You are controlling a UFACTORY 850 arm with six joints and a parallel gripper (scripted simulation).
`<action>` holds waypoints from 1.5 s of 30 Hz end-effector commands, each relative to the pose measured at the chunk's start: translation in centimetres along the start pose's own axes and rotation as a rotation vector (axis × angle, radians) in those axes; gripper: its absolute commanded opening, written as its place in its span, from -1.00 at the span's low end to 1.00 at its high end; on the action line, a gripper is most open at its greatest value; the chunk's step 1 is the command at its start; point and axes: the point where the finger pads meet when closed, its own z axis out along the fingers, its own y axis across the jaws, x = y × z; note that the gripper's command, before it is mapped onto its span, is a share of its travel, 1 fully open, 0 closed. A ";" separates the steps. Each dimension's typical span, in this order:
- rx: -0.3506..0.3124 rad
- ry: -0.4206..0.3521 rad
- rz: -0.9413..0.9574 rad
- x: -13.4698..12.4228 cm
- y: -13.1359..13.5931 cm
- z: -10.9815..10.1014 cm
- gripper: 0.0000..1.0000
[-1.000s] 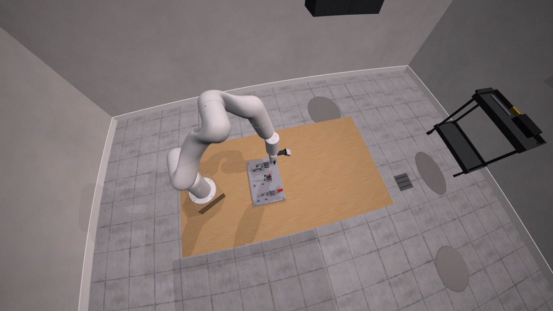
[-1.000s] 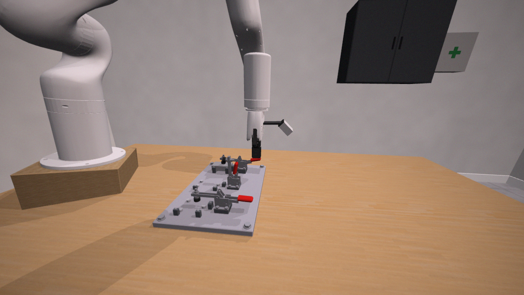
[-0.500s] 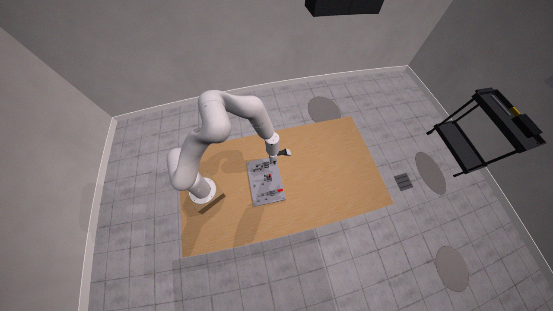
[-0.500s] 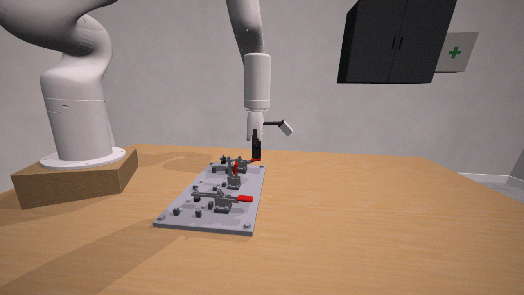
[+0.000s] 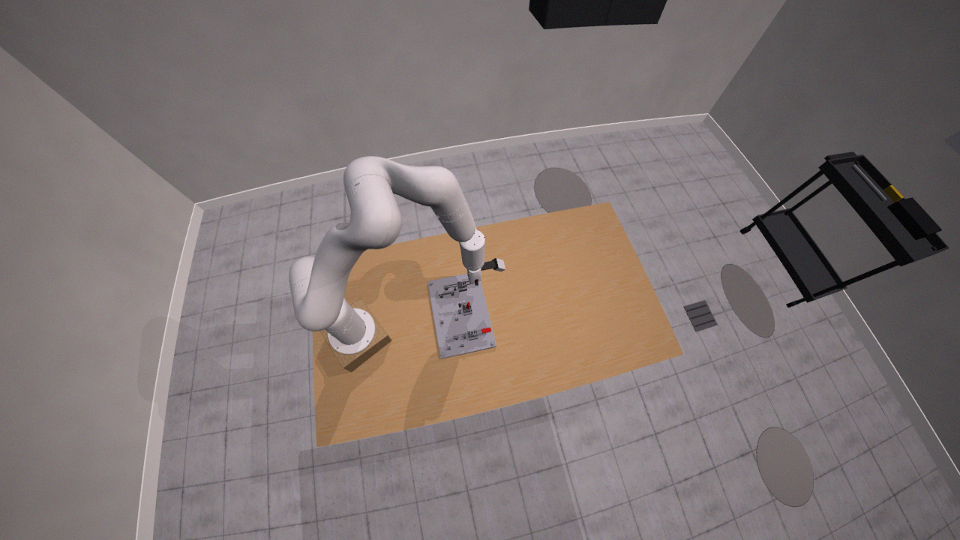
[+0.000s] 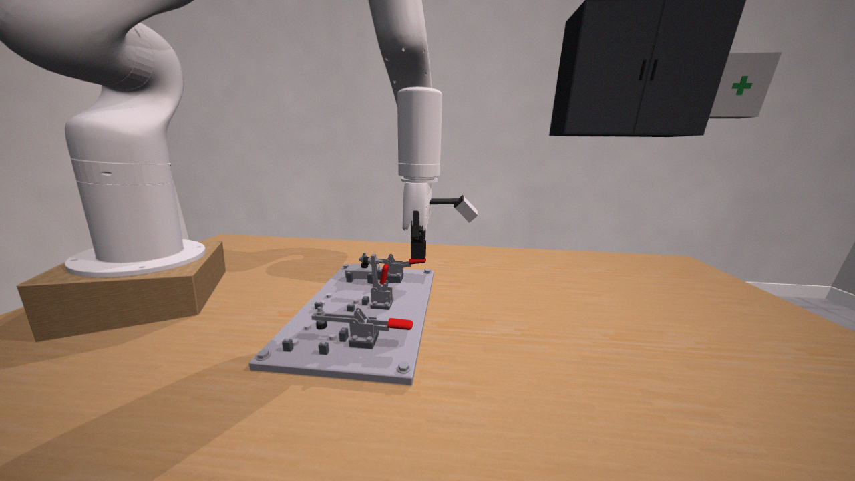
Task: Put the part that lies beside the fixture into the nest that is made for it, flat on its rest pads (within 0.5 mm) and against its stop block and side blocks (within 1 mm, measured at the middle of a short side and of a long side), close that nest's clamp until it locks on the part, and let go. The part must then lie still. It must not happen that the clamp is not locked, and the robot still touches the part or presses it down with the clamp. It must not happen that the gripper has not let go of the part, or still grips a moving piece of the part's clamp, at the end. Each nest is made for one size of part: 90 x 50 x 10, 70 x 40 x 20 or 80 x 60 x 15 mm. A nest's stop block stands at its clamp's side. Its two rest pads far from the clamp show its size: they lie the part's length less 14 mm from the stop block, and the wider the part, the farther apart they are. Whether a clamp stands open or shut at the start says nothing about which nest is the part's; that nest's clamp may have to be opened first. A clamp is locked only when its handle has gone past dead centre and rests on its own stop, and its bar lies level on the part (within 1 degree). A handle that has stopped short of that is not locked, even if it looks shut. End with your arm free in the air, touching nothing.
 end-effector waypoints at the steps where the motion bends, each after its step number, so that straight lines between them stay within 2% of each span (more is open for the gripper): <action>1: 0.000 0.002 0.000 0.1 0.0 0.0 -1.00; 45: 0.000 0.002 0.000 0.1 0.0 0.5 -1.00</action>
